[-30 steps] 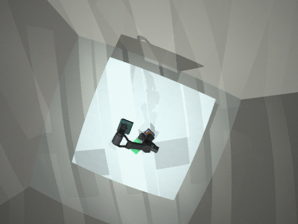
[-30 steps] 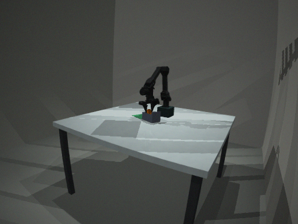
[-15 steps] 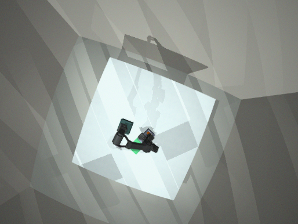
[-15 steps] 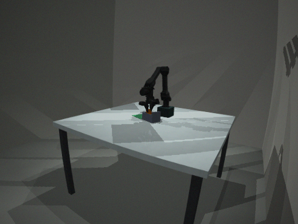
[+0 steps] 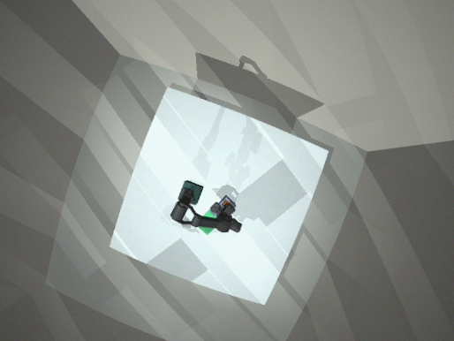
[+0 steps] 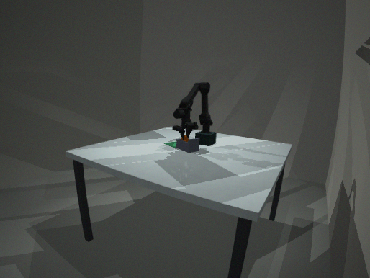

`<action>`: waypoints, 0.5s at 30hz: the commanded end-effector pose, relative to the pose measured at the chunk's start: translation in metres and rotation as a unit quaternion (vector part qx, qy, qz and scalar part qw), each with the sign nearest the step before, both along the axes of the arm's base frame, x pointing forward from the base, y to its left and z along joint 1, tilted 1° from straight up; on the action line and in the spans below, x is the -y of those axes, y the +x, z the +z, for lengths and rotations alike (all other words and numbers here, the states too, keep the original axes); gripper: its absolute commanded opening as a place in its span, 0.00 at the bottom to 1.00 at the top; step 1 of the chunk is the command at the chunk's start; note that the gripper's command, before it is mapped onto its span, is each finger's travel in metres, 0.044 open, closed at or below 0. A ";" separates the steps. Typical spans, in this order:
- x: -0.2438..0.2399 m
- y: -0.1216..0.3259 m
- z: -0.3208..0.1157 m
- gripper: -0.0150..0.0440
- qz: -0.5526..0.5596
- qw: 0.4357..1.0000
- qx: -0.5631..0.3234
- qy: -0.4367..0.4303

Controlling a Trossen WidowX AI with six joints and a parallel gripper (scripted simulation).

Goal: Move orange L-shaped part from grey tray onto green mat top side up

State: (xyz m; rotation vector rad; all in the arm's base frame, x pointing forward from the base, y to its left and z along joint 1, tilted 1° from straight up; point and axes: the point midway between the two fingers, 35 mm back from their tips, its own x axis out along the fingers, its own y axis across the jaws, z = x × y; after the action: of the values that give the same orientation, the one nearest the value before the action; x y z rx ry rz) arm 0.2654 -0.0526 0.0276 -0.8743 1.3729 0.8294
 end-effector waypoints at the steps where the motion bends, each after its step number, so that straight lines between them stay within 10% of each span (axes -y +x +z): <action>1: 0.000 0.001 0.006 0.25 0.001 1.000 0.002 -0.001; 15: 0.000 -0.001 0.027 0.25 0.002 1.000 0.001 -0.001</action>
State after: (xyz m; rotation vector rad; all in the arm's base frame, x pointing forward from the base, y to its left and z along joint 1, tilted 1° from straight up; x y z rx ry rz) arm 0.2633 -0.0522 0.0469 -0.8708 1.3788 0.8346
